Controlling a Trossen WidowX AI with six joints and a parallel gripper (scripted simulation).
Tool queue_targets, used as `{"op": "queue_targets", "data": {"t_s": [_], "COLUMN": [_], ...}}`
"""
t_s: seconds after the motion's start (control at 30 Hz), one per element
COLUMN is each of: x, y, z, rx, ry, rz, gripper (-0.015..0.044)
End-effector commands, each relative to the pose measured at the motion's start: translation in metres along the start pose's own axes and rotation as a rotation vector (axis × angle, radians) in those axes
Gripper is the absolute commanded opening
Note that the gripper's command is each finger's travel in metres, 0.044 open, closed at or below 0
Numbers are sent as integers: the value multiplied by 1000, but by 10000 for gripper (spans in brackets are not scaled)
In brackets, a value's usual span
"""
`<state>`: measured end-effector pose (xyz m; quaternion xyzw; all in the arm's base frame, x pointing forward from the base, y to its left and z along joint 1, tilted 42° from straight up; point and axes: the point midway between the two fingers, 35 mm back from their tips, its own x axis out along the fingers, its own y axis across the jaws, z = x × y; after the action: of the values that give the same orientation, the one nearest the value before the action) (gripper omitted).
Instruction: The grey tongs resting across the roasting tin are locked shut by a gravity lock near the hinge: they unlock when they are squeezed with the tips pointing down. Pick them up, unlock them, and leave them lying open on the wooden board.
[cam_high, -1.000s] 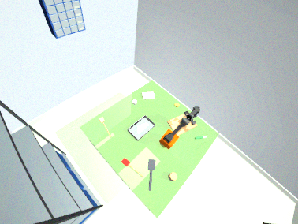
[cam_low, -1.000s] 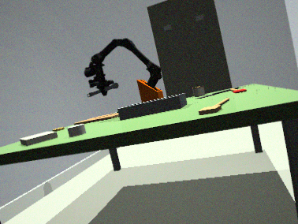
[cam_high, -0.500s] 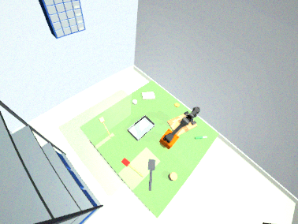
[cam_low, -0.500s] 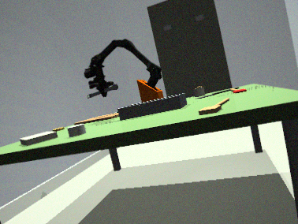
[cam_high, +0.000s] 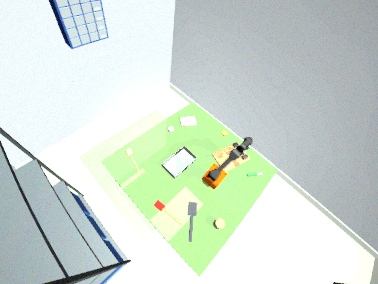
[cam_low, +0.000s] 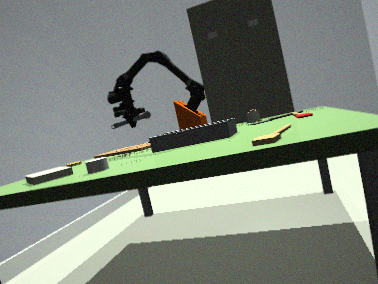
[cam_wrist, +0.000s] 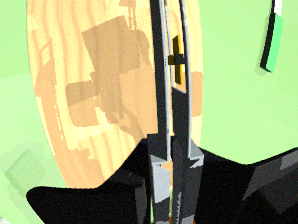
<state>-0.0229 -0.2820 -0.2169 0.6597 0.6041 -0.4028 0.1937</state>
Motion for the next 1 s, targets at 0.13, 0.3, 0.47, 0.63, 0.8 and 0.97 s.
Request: {"op": "queue_targets", "data": {"t_s": [0.13, 0.3, 0.47, 0.63, 0.8, 0.97], "x": [12, 20, 28, 36, 44, 53], "y": [0, 0, 0, 0, -1, -1], "z": [2, 2, 2, 1, 1, 0], "rx": [-2, -2, -2, -2, -2, -2], "ry": [-9, -9, -9, -9, -9, -9], "rz": [0, 0, 0, 0, 0, -1], "gripper": [-150, -150, -150, -150, -150, -150]}}
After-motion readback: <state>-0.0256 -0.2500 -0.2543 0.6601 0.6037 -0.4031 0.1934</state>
